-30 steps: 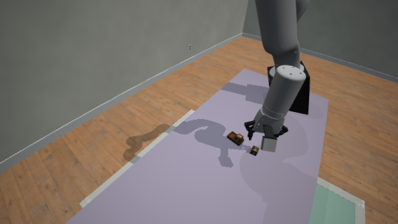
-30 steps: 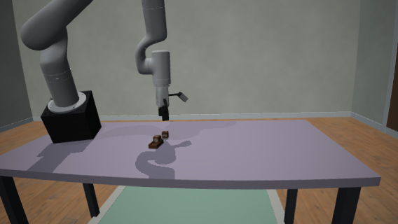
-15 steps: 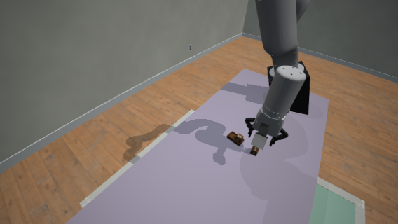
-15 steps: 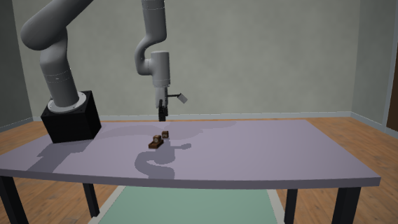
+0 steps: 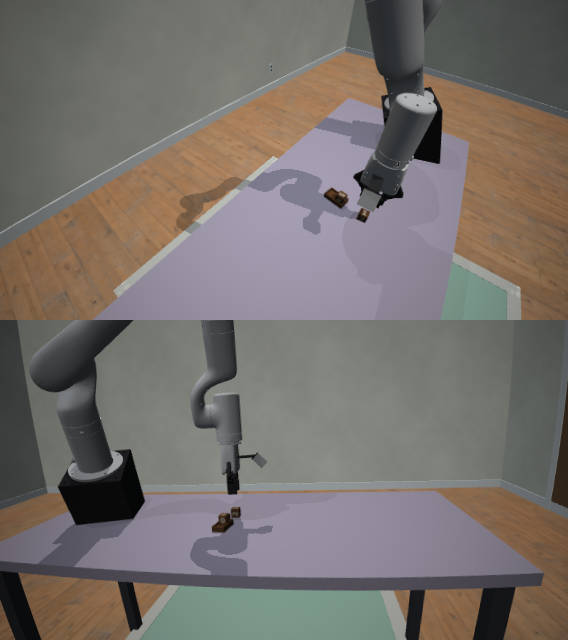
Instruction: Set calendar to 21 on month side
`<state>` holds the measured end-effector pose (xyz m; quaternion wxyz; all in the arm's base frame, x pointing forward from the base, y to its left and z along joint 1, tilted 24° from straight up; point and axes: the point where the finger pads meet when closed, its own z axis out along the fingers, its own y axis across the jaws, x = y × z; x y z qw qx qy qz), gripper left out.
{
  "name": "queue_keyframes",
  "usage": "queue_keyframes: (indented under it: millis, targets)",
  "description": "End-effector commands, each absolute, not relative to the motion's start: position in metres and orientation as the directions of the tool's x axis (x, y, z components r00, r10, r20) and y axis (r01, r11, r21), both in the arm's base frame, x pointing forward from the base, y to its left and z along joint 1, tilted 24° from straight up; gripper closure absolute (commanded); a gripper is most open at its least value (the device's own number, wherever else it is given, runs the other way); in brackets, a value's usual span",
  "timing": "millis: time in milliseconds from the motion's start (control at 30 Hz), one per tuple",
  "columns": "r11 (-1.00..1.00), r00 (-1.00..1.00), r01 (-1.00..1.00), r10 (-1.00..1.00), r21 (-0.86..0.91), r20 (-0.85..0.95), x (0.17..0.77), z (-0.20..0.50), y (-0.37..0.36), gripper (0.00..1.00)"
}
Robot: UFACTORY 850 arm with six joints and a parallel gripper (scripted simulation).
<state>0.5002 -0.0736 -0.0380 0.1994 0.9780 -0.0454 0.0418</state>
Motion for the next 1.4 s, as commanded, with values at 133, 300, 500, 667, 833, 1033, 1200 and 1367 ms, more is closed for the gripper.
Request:
queue_keyframes:
  millis: [133,300,500,667,833,1033,1200,1367]
  targets:
    - [-0.916,0.992,-0.106,-0.072,0.386,0.102,0.501,-0.037,-0.073,0.53]
    - [-0.916,0.992,-0.106,-0.072,0.386,0.102,0.501,-0.037,-0.073,0.53]
    - [-0.916,0.992,-0.106,-0.072,0.386,0.102,0.501,-0.037,-0.073,0.53]
    - [-0.916,0.992,-0.106,-0.072,0.386,0.102,0.501,-0.038,-0.073,0.53]
    - [-0.916,0.992,-0.106,-0.072,0.386,0.102,0.501,-0.038,-0.074,0.53]
    - [-0.916,0.992,-0.106,-0.072,0.386,0.102,0.501,-0.039,-0.074,0.53]
    - [-0.916,0.992,-0.106,-0.072,0.386,0.102,0.501,-0.043,-0.076,0.53]
    - [-0.916,0.992,-0.106,-0.072,0.386,0.102,0.502,-0.048,-0.078,0.53]
